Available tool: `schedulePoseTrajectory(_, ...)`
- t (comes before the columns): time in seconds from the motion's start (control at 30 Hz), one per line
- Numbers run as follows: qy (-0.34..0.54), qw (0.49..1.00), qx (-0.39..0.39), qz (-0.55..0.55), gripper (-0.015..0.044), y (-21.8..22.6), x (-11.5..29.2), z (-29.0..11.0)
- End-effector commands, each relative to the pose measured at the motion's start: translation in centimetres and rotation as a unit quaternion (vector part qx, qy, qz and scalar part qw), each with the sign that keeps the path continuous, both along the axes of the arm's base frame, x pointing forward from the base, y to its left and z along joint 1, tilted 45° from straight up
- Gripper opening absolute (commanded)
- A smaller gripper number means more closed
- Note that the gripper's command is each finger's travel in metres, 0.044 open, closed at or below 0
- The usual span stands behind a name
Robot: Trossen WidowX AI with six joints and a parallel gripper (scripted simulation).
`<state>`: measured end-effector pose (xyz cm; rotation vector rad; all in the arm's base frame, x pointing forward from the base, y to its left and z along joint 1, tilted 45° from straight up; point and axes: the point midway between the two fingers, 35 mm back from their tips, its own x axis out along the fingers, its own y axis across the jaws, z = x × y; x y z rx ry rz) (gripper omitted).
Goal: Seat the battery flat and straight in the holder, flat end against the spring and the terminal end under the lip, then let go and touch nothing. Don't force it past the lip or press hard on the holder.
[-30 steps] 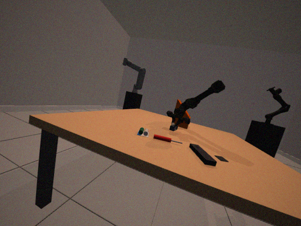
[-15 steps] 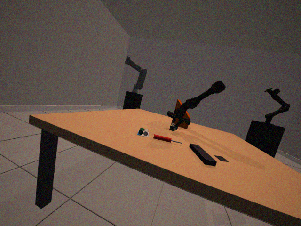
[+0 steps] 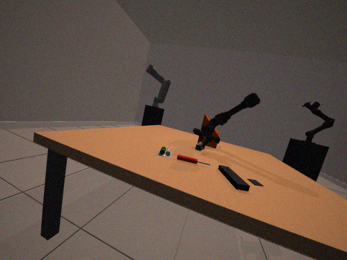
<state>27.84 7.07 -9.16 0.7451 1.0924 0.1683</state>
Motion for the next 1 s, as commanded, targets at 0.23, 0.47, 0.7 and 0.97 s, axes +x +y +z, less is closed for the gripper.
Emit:
schedulePoseTrajectory(0.23, 0.007, 1.000, 0.001, -0.001, 0.0074, 0.11, -1.07, -0.03)
schedulePoseTrajectory(0.47, 0.008, 1.000, 0.000, -0.001, 0.0074, 0.16, -1.34, -0.01)
schedulePoseTrajectory(0.7, 0.009, 1.000, 0.000, -0.001, 0.0074, 0.17, -1.46, 0.00)
schedulePoseTrajectory(0.97, 0.014, 1.000, -0.001, 0.002, 0.0074, 0.11, -1.38, -0.16)
